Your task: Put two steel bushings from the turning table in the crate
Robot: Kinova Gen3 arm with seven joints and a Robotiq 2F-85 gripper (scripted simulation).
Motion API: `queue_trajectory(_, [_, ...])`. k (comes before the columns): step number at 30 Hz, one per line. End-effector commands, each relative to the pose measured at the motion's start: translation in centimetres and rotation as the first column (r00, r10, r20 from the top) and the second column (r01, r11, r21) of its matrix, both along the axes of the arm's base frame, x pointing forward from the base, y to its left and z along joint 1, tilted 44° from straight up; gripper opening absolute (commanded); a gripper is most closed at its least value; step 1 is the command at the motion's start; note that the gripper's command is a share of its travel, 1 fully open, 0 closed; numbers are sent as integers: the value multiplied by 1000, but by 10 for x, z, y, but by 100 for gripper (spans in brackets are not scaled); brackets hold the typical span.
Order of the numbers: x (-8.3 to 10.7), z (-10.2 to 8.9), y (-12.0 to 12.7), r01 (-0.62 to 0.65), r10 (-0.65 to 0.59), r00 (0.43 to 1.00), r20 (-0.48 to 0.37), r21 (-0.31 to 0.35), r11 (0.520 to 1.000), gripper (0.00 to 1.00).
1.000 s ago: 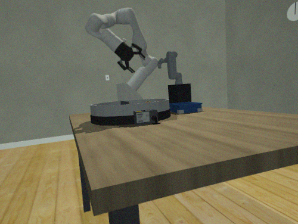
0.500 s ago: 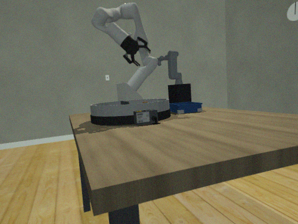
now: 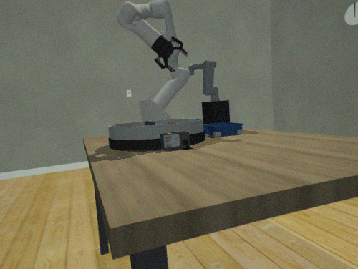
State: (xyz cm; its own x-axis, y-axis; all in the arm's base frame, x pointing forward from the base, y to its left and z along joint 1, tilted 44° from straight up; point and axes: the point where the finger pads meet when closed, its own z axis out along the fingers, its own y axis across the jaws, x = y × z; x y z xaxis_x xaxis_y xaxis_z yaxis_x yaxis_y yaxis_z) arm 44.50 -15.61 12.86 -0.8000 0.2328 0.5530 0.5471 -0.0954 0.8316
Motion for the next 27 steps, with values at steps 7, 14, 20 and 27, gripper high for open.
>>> queue_trajectory(7, [0, 6, -4, 4, -4, 1000, 6, -12, 1000, 100])
queue_trajectory(14, [-6, 59, -2, 4, -4, 1000, 6, -11, 1000, 100])
queue_trajectory(20, [-6, 59, -2, 4, -4, 1000, 6, -11, 1000, 100])
queue_trajectory(27, [-6, 59, -2, -33, 32, 999, -13, -120, 992, 100])
